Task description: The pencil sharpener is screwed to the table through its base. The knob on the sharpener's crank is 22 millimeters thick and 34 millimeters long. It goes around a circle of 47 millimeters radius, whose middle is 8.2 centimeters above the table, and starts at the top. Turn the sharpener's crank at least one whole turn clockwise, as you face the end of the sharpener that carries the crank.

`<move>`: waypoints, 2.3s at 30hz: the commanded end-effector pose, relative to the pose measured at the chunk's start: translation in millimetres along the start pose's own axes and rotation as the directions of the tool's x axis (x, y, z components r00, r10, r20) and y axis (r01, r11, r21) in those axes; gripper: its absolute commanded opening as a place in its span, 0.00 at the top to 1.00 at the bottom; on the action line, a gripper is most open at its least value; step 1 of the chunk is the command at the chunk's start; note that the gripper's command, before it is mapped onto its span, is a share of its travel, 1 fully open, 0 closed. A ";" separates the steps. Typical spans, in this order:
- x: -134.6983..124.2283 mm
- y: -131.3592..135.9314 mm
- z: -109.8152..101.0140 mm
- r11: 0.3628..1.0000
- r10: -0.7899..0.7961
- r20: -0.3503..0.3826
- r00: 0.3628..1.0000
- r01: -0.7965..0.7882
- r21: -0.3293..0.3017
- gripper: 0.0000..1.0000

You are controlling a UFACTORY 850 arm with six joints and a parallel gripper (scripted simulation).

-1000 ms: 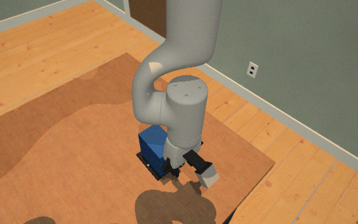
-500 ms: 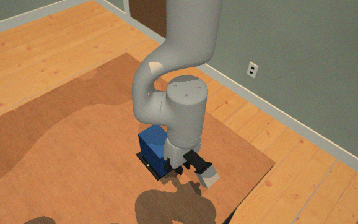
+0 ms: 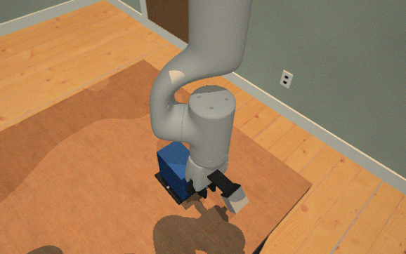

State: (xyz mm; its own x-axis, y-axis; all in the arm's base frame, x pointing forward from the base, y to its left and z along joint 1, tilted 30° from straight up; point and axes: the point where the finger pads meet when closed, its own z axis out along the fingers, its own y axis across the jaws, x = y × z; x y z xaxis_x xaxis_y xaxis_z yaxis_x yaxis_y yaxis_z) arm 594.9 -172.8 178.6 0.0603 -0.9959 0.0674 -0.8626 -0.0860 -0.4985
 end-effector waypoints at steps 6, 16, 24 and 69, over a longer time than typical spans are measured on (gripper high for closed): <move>0.3 -0.7 -0.5 1.000 0.000 -0.001 1.000 0.000 0.001 1.00; 0.3 -0.7 -0.5 1.000 0.000 -0.001 1.000 0.000 0.001 1.00; 0.3 -1.6 -0.4 1.000 0.000 0.000 1.000 0.000 0.001 1.00; 0.3 -47.4 49.5 1.000 0.000 -0.001 1.000 0.000 0.001 1.00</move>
State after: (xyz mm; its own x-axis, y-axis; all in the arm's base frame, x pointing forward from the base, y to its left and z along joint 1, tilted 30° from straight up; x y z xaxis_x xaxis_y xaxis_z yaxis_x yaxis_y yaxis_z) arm 659.0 -170.1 160.9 0.0606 -0.9959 0.0666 -0.8632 -0.0858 -0.4975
